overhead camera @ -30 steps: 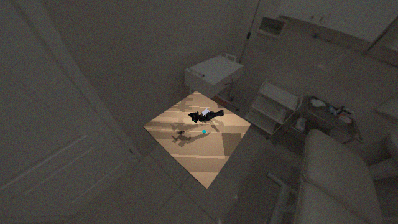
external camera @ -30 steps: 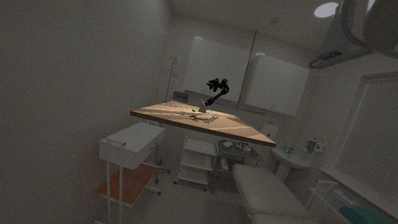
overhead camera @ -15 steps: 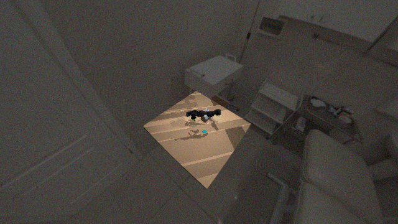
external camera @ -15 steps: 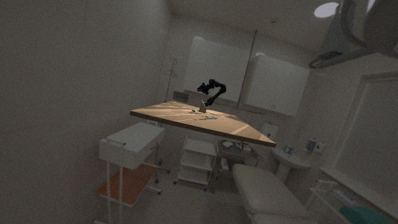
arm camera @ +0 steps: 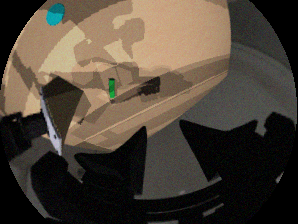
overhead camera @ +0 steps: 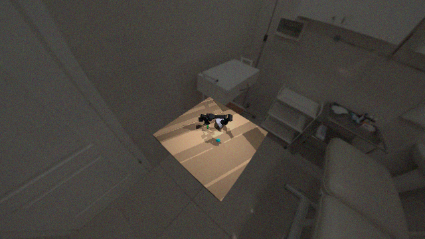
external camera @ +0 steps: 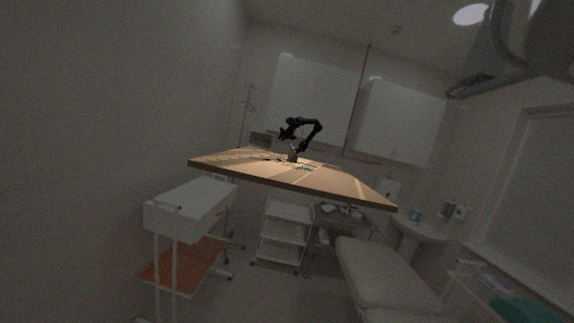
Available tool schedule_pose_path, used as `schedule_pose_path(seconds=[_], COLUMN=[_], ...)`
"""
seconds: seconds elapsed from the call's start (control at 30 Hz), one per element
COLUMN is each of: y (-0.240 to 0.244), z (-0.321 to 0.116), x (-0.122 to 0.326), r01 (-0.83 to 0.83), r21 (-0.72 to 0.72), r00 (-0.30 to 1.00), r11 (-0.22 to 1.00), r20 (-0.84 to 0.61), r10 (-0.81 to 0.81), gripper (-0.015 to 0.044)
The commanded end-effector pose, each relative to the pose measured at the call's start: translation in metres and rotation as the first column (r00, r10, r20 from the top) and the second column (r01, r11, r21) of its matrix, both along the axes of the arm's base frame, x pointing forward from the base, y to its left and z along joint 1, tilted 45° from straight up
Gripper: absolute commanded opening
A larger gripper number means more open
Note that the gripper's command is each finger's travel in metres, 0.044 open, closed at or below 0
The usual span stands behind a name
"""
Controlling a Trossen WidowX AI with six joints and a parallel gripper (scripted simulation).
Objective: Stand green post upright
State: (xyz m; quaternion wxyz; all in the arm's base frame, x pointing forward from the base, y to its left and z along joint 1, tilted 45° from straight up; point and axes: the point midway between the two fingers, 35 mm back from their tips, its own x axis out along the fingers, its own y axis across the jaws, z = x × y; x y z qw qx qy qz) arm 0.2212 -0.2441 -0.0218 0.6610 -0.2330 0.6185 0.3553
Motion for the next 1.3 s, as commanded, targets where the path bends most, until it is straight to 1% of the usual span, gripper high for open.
schedule_pose_path(seconds=[0.0,0.2,0.4,0.47,0.73,0.83,1.07,1.17,1.27], y=[0.018,0.045,0.071,0.077,0.082,0.095,0.144,0.157,0.159], z=[-0.015,-0.03,-0.037,-0.037,-0.043,-0.06,-0.109,-0.12,-0.122], x=[-0.017,-0.039,-0.056,-0.059,-0.057,-0.05,-0.04,-0.041,-0.041], r01=[0.072,0.189,0.31,0.336,0.335,0.321,0.256,0.232,0.227], r21=[0.134,0.326,0.498,0.532,0.535,0.533,0.533,0.535,0.535], r00=[0.997,0.982,0.949,0.938,0.939,0.945,0.966,0.972,0.974], r11=[0.988,0.926,0.81,0.777,0.776,0.783,0.807,0.812,0.814], r20=[-0.019,-0.054,-0.106,-0.12,-0.122,-0.122,-0.114,-0.11,-0.108], r10=[-0.07,-0.182,-0.298,-0.324,-0.322,-0.305,-0.231,-0.206,-0.2], gripper=[0.0233,0.0233,0.0233,0.0233,0.0233,0.0233,0.0233,0.0233,0.0233])
